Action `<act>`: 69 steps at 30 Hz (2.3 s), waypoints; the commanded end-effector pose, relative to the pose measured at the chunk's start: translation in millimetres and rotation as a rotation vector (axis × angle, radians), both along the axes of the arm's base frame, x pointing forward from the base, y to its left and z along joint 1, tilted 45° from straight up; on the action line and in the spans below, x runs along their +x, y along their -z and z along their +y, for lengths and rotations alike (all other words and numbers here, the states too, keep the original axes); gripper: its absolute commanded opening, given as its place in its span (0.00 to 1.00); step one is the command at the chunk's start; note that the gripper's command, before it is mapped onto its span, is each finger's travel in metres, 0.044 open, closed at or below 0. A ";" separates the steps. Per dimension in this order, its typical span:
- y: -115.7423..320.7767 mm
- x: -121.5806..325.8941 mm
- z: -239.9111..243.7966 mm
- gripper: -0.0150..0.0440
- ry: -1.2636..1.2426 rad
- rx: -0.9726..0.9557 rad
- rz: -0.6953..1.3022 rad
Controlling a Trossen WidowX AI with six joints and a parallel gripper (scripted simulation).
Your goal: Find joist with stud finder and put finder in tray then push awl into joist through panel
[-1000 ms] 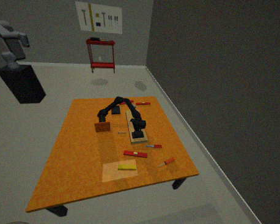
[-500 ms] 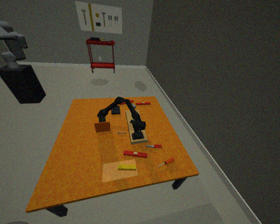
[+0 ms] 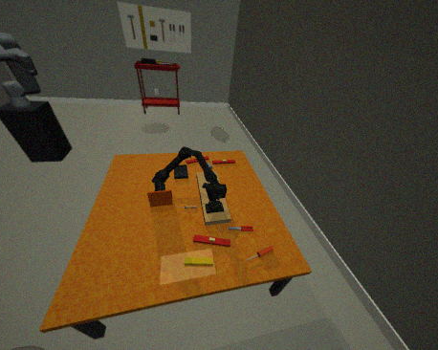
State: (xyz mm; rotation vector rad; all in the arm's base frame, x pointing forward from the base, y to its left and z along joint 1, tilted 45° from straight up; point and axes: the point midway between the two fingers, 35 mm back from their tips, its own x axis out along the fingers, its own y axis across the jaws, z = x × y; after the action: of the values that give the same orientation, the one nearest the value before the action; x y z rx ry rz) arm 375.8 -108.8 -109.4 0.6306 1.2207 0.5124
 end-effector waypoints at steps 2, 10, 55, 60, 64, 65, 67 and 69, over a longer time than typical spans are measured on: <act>-10.4 -0.3 12.3 0.25 0.001 0.007 0.000; -28.6 -0.9 31.7 0.25 0.001 0.009 0.000; -132.2 -4.2 139.8 0.25 0.001 0.018 0.003; -143.8 -4.5 151.8 0.25 0.001 0.019 0.003; -153.2 -4.8 161.3 0.25 0.001 0.019 0.003; -155.6 -4.9 163.7 0.25 0.001 0.020 0.003; -160.3 -5.0 168.4 0.25 0.001 0.020 0.003; -165.0 -5.2 173.2 0.25 0.001 0.020 0.003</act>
State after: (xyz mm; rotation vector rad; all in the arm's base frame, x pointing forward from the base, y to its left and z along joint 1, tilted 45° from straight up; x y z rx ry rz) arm 371.2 57.6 49.5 0.6482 1.2180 0.5235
